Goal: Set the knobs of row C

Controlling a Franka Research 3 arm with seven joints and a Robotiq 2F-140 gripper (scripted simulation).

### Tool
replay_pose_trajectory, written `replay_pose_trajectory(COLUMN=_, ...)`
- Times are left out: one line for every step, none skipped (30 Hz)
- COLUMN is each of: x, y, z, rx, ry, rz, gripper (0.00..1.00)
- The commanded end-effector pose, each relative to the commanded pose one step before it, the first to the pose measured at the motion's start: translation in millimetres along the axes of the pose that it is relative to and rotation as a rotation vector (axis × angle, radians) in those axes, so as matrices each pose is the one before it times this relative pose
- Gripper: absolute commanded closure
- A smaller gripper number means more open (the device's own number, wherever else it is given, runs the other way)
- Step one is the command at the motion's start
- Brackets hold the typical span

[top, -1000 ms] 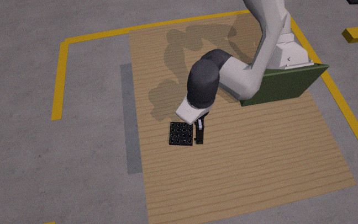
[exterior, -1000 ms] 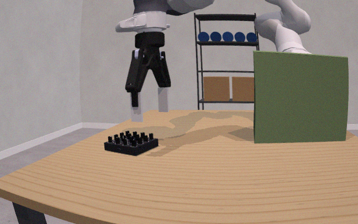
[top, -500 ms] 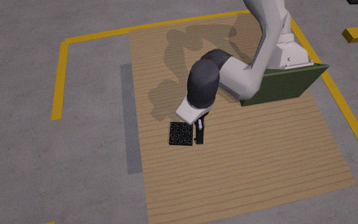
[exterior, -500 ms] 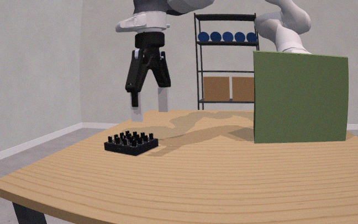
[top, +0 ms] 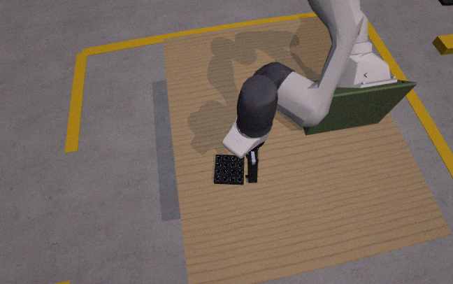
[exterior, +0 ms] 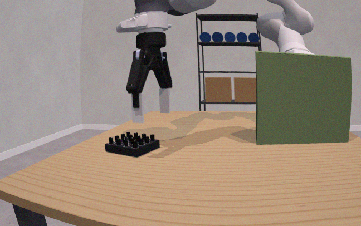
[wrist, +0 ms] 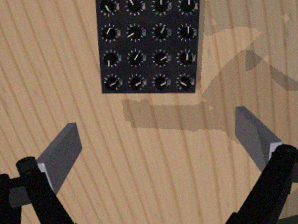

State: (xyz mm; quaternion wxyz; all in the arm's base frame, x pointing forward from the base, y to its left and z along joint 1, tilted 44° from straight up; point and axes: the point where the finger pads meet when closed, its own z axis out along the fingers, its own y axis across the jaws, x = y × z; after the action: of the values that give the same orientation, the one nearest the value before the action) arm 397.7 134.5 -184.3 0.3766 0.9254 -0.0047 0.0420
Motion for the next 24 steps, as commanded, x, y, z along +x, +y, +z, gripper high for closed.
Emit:
replay_pose_trajectory(x=-0.48, y=-1.89, z=-1.01, rx=0.00519, ry=0.00145, rz=0.00352, gripper=0.0)
replay_pose_trajectory(x=0.0, y=0.0, z=0.0, rx=0.0, ry=0.0, rz=0.0, gripper=0.0)
replay_pose_trajectory(x=0.59, y=0.11, z=-0.22, rx=-0.00001, ry=0.00001, rz=0.0016, gripper=0.0)
replay_pose_trajectory(x=3.36, y=0.63, z=-1.22, rx=-0.00003, ry=0.00007, rz=0.00906, gripper=0.0)
replay_pose_trajectory(x=6.99, y=1.34, z=-2.56, rx=-0.00005, ry=0.00011, rz=0.01886, gripper=0.0)
replay_pose_trajectory(x=9.85, y=1.88, z=-3.65, rx=-0.00004, ry=0.00008, rz=0.02657, gripper=0.0)
replay_pose_trajectory(x=10.95, y=2.04, z=-4.11, rx=0.0, ry=-0.00001, rz=0.02952, gripper=0.0)
replay_pose_trajectory(x=9.96, y=1.79, z=-3.79, rx=0.00005, ry=-0.00009, rz=0.02681, gripper=0.0)
replay_pose_trajectory(x=7.19, y=1.23, z=-2.76, rx=0.00006, ry=-0.00011, rz=0.01932, gripper=0.0)
replay_pose_trajectory(x=3.59, y=0.58, z=-1.39, rx=0.00004, ry=-0.00007, rz=0.00962, gripper=0.0)
replay_pose_trajectory(x=0.72, y=0.11, z=-0.28, rx=0.00001, ry=-0.00002, rz=0.00194, gripper=0.0)
replay_pose_trajectory(x=0.02, y=0.0, z=-0.01, rx=0.0, ry=0.0, rz=0.00007, gripper=0.0)
replay_pose_trajectory(x=0.0, y=0.0, z=0.0, rx=0.0, ry=0.0, rz=0.0, gripper=0.88)
replay_pose_trajectory(x=0.0, y=0.0, z=0.0, rx=0.0, ry=0.0, rz=0.0, gripper=0.88)
replay_pose_trajectory(x=0.0, y=0.0, z=0.0, rx=0.0, ry=0.0, rz=0.0, gripper=0.88)
replay_pose_trajectory(x=0.0, y=0.0, z=0.0, rx=0.0, ry=0.0, rz=0.0, gripper=0.88)
replay_pose_trajectory(x=0.0, y=0.0, z=0.0, rx=0.0, ry=0.0, rz=0.0, gripper=0.88)
replay_pose_trajectory(x=0.0, y=0.0, z=0.0, rx=0.0, ry=0.0, rz=0.0, gripper=0.88)
replay_pose_trajectory(x=0.0, y=0.0, z=0.0, rx=0.0, ry=0.0, rz=0.0, gripper=0.88)
replay_pose_trajectory(x=0.0, y=0.0, z=0.0, rx=0.0, ry=0.0, rz=0.0, gripper=0.88)
replay_pose_trajectory(x=0.0, y=0.0, z=0.0, rx=0.0, ry=0.0, rz=0.0, gripper=0.88)
replay_pose_trajectory(x=0.0, y=0.0, z=0.0, rx=0.0, ry=0.0, rz=0.0, gripper=0.88)
replay_pose_trajectory(x=0.0, y=0.0, z=0.0, rx=0.0, ry=0.0, rz=0.0, gripper=0.88)
replay_pose_trajectory(x=0.0, y=0.0, z=0.0, rx=0.0, ry=0.0, rz=0.0, gripper=0.88)
